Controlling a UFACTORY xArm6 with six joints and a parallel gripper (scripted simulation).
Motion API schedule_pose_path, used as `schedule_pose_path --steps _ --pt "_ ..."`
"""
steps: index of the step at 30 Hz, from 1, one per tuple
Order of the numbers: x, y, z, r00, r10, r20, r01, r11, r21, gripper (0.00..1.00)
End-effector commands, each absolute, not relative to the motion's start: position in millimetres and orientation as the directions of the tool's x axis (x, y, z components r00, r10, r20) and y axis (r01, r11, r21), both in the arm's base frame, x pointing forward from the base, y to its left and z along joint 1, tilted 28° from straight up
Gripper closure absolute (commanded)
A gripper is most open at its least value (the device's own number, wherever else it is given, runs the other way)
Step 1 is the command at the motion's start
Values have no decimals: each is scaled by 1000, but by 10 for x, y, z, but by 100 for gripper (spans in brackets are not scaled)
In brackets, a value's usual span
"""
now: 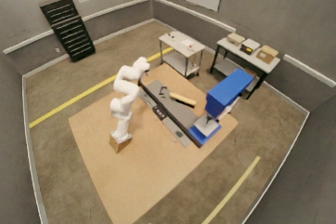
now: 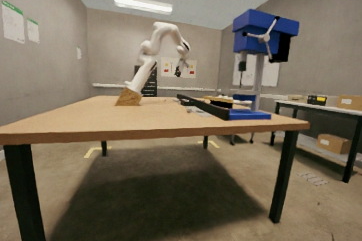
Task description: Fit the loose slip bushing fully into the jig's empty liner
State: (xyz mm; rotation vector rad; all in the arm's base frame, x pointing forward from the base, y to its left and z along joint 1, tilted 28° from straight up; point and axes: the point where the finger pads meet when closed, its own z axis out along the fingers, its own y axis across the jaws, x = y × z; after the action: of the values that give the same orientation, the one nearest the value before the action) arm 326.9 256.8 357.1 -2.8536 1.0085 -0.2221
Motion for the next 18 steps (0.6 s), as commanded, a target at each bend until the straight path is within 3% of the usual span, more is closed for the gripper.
schedule_pose_path --steps 1,18 --pt "3271 2572 3589 769 -631 103 -615 -774 -153 0" --pt "3581 1373 3110 520 -853 40 -815 -510 -276 0"
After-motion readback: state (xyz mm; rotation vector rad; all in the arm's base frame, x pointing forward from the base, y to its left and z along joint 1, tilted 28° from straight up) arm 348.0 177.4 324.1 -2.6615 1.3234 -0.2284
